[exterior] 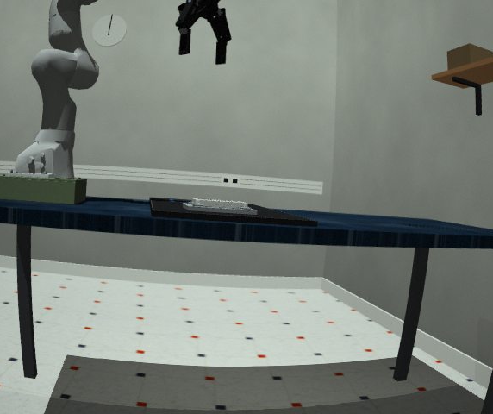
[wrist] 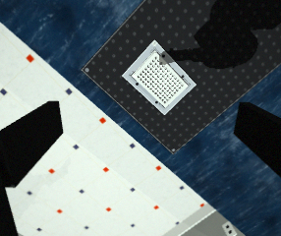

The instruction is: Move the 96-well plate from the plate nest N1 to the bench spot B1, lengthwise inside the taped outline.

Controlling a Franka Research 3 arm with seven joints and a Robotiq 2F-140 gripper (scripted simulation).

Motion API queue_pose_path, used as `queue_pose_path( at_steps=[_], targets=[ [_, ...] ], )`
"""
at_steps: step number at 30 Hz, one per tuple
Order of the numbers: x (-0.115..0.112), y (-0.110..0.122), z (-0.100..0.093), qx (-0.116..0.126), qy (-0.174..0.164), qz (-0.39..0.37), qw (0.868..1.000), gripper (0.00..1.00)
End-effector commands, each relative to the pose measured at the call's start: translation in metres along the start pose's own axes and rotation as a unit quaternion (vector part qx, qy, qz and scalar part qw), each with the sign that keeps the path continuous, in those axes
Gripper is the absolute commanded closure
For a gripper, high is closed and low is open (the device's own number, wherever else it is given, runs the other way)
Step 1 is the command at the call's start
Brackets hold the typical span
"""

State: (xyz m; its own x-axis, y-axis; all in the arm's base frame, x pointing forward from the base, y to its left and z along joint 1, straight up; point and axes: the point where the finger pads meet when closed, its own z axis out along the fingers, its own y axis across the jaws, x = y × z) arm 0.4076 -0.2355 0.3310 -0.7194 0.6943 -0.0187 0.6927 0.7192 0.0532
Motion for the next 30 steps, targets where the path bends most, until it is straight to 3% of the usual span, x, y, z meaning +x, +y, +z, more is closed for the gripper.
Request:
queue_pose_path(
  at_steps=[1,20,30],
  targets=[
    [0.000,0.000,0.000,0.000,0.000,0.000,1.000,0.00],
    [0.000,0.000,0.001,0.000,0.000,-0.007,1.000,0.00],
    [-0.008,0.005,0.017,-0.004,0.001,-0.124,0.992,0.00]
  ],
)
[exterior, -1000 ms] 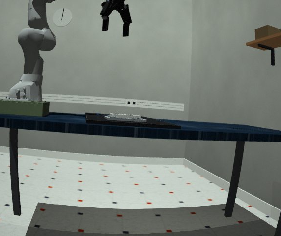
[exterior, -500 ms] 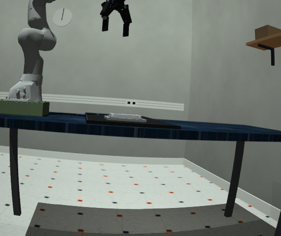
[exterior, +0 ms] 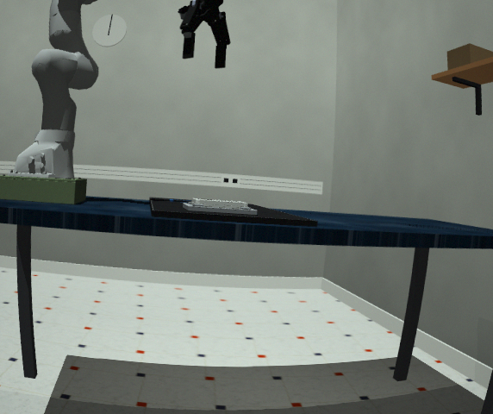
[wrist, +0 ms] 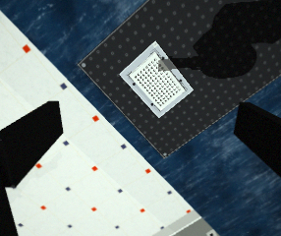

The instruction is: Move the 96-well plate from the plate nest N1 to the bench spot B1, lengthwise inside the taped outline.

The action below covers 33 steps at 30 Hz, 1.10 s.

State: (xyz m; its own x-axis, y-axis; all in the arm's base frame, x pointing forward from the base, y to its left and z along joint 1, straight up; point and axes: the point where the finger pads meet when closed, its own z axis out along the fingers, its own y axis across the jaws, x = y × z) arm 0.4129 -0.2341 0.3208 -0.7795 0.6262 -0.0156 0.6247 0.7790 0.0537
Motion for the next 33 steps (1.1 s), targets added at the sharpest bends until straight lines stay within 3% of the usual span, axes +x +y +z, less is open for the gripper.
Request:
queue_pose_path(
  at_steps=[1,8,18,21,33],
  targets=[
    [-0.006,0.001,0.009,-0.003,-0.003,-0.096,0.995,0.00],
    [-0.011,0.004,0.020,-0.005,-0.002,-0.178,0.984,0.00],
    [-0.019,0.009,0.041,-0.008,-0.002,-0.322,0.947,0.00],
    [-0.019,0.009,0.041,-0.008,-0.002,-0.323,0.946,0.00],
    [-0.026,0.015,0.066,-0.010,-0.002,-0.475,0.880,0.00]
  ],
)
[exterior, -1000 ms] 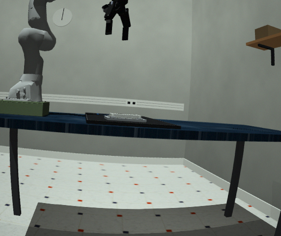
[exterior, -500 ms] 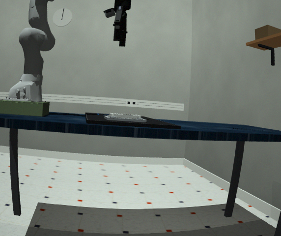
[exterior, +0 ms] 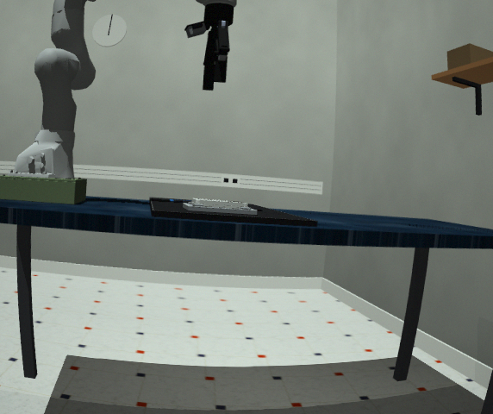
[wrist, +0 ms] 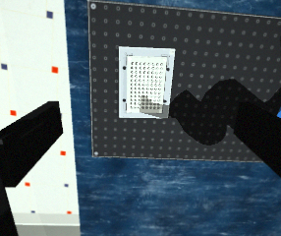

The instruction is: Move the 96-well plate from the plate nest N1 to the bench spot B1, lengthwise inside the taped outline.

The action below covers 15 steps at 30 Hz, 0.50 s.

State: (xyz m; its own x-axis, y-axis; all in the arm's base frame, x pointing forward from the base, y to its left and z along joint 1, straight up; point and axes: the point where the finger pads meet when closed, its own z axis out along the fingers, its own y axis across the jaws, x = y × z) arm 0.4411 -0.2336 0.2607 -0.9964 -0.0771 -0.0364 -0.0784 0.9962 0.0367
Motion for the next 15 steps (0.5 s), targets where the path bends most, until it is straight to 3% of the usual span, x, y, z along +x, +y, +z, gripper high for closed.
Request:
queue_pose_path(
  at_steps=[1,5,15],
  targets=[
    [-0.005,-0.004,0.007,-0.004,-0.011,-0.134,0.991,0.00],
    [-0.006,-0.004,0.009,-0.004,-0.011,-0.151,0.989,0.00],
    [-0.014,-0.003,0.031,-0.004,-0.010,-0.296,0.955,0.00]
  ],
)
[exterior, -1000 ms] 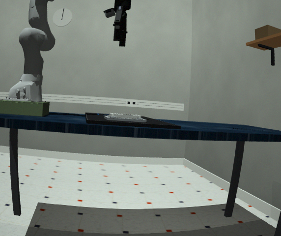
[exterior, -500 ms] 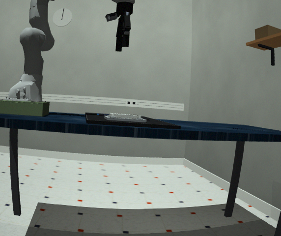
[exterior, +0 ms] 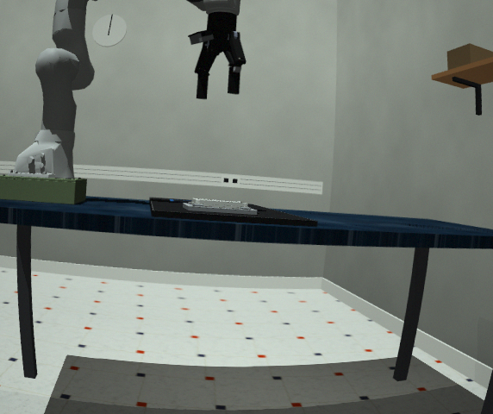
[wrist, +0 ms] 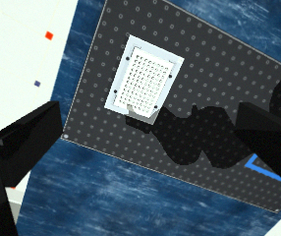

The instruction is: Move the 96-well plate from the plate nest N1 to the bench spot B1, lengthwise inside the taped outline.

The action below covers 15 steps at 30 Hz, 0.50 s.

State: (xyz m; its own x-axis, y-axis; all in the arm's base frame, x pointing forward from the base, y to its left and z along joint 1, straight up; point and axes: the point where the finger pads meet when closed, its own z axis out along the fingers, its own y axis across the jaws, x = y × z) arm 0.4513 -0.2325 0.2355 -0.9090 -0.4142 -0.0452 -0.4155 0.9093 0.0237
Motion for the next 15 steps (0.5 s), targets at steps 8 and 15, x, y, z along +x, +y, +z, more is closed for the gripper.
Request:
queue_pose_path(
  at_steps=[8,15],
  targets=[
    [-0.006,-0.005,0.016,-0.001,-0.011,-0.191,0.981,0.00],
    [-0.010,-0.006,0.031,-0.001,-0.010,-0.288,0.958,0.00]
  ],
)
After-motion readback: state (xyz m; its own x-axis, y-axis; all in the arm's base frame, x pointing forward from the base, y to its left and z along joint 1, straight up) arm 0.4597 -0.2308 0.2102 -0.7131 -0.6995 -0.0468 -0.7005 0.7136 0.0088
